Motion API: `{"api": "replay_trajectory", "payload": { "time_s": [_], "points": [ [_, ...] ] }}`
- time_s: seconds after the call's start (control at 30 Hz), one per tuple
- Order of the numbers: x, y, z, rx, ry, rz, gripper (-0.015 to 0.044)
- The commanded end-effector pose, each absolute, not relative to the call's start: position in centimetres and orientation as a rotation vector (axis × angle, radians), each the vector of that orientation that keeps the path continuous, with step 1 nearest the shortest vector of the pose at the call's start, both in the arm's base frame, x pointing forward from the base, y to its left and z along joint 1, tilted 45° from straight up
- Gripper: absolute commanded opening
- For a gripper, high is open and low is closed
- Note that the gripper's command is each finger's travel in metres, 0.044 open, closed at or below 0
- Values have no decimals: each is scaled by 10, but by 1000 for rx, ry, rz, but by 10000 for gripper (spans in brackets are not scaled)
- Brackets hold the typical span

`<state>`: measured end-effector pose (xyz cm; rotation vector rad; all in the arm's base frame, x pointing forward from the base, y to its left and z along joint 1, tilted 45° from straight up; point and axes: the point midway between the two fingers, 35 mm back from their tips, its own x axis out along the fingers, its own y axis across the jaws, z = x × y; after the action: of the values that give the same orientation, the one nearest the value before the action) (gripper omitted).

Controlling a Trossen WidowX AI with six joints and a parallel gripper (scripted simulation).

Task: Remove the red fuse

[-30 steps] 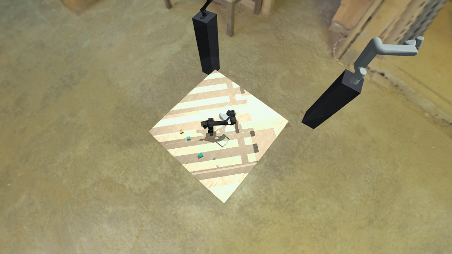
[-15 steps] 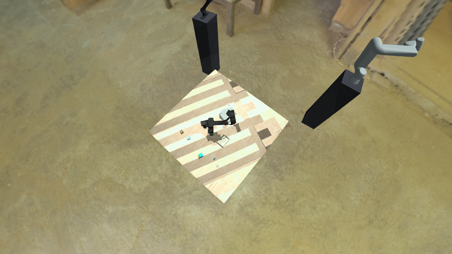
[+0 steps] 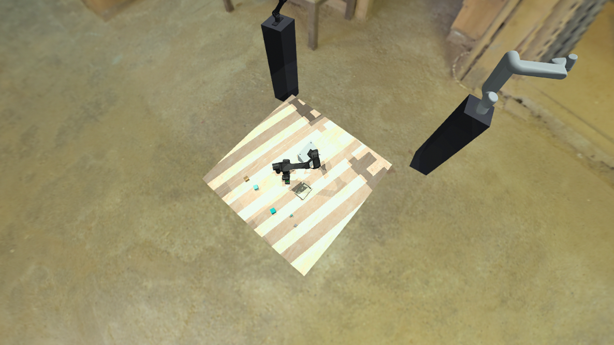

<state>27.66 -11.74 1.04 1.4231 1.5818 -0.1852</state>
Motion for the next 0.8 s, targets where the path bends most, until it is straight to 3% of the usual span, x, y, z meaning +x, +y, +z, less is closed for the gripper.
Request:
{"api": "replay_trajectory", "payload": {
  "time_s": [0.0, 0.27, 0.77],
  "points": [
    [276, -123, 16, 1412, 1579, -184, 0],
    [281, -119, 27, 1410, 1579, -190, 0],
    [318, -42, 110, 1405, 1572, -202, 0]
  ]
}}
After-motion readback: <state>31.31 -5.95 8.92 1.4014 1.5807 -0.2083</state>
